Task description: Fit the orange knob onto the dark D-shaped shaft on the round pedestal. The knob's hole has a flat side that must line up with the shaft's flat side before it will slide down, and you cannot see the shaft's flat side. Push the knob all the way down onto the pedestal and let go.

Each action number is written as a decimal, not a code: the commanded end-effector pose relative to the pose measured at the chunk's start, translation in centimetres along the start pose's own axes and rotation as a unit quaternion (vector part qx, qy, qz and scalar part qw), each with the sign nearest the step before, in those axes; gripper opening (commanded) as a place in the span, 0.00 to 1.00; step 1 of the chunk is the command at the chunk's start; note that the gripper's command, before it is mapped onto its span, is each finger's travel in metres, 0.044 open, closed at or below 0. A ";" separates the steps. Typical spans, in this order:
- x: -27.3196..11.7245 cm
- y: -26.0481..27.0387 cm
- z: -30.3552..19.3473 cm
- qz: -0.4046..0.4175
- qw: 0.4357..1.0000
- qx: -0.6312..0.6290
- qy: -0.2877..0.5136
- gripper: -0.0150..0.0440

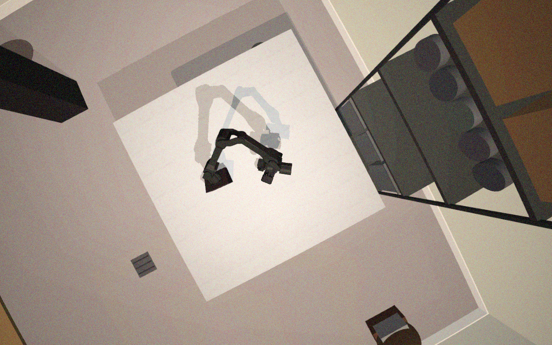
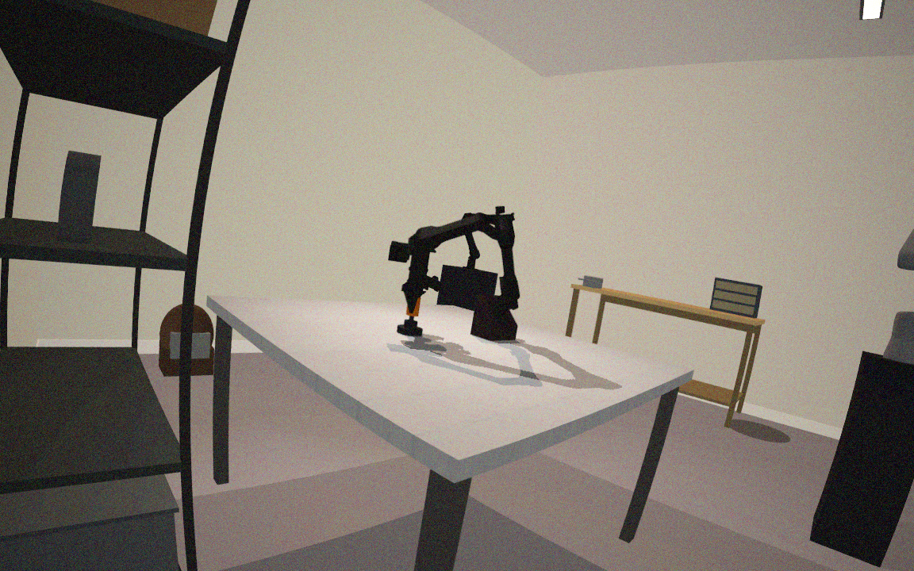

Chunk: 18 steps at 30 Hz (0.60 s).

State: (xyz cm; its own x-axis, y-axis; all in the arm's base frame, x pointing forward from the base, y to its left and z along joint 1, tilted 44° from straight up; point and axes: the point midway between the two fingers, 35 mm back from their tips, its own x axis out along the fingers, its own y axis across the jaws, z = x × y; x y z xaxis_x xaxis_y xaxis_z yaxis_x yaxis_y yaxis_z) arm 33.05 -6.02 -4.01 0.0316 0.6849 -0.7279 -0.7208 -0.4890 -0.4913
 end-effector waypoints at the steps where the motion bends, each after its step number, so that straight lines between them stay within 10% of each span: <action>1: 0.1 0.1 0.0 -0.001 1.000 -0.003 0.002 0.25; 18: -0.3 -0.2 -0.2 -0.001 1.000 -0.003 0.002 0.25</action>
State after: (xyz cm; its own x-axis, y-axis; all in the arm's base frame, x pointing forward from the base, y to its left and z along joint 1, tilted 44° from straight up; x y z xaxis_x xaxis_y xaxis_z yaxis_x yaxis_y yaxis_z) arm 33.09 -6.00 -4.07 0.0316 0.6847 -0.7282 -0.7199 -0.4899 -0.4918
